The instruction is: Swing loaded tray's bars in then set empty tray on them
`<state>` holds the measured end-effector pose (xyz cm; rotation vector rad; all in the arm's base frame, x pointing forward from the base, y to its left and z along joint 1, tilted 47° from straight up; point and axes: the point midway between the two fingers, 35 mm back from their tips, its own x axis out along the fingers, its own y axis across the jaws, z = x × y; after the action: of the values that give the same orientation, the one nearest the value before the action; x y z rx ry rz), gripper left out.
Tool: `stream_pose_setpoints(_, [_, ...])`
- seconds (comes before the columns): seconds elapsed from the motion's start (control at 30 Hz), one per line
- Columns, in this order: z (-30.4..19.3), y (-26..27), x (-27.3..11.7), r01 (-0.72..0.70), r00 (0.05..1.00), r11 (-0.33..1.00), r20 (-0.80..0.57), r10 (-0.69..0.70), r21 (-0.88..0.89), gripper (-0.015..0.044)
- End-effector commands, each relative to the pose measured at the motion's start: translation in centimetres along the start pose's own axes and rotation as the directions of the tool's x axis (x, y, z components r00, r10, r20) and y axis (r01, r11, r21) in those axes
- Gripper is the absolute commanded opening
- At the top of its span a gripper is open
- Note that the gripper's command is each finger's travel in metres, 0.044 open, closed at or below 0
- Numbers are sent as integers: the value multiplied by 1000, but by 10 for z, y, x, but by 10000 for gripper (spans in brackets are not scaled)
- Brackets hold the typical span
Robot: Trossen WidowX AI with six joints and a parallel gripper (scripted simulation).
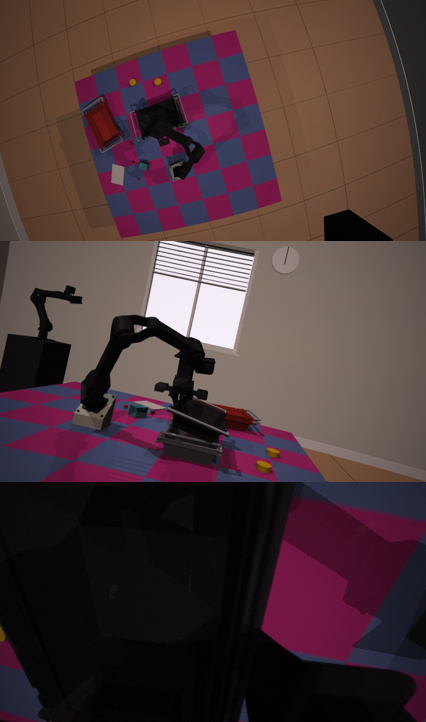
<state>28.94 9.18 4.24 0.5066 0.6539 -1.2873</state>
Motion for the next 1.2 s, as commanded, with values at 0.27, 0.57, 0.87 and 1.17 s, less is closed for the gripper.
stream_pose_setpoints(0.27, [5, -4, 8, 33, 999, 999, 0, -33, 9, 0])
stream_pose_setpoints(0.57, [5, -4, 8, 33, 999, 999, 0, -33, 9, 0])
stream_pose_setpoints(0.87, [5, -4, 8, 33, 999, 999, 0, -33, 9, 0])
stream_pose_setpoints(1.17, [1, -1, 2, 5, 1000, 1000, 0, -5, 1, 0])
